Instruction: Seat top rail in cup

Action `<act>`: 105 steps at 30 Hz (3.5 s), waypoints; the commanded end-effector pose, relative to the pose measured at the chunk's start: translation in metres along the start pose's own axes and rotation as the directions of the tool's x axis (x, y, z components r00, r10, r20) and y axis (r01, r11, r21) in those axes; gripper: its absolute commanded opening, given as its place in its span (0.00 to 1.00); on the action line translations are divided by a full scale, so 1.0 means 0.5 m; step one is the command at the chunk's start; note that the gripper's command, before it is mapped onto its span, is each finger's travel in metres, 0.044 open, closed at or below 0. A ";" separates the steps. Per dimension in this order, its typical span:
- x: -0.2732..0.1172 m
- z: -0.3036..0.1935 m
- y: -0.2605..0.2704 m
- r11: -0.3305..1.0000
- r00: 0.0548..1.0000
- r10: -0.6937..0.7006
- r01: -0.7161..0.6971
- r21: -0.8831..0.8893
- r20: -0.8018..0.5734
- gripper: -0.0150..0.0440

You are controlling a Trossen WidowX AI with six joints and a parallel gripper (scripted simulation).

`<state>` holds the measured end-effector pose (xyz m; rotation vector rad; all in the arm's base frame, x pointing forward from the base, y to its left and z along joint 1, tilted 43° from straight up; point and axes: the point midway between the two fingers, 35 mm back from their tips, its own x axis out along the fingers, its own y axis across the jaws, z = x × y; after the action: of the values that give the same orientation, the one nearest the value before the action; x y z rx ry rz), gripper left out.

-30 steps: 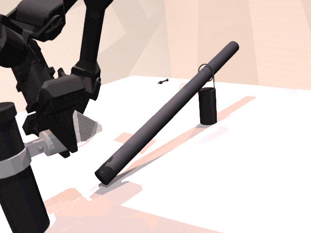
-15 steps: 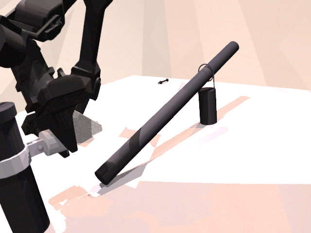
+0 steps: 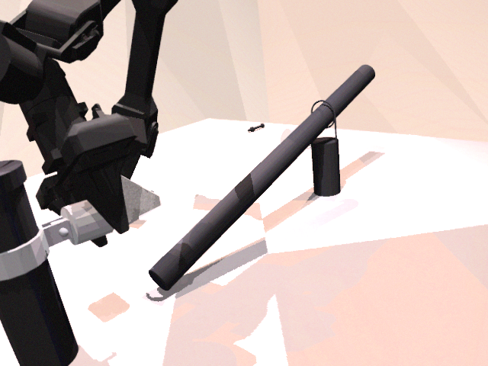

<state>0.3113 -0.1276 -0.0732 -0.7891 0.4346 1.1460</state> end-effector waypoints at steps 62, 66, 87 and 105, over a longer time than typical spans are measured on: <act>-0.078 0.360 -0.052 -0.878 0.878 0.478 0.477 0.048 0.009 1.00; -0.073 0.362 -0.050 -0.870 0.870 0.494 0.494 -0.003 0.008 1.00; 0.012 0.364 -0.002 -0.870 0.870 0.493 0.493 -0.002 0.010 1.00; 0.056 0.364 0.020 -0.870 0.870 0.492 0.492 -0.002 0.010 1.00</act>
<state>0.2983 0.0242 0.0281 1.5620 1.8549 -0.7497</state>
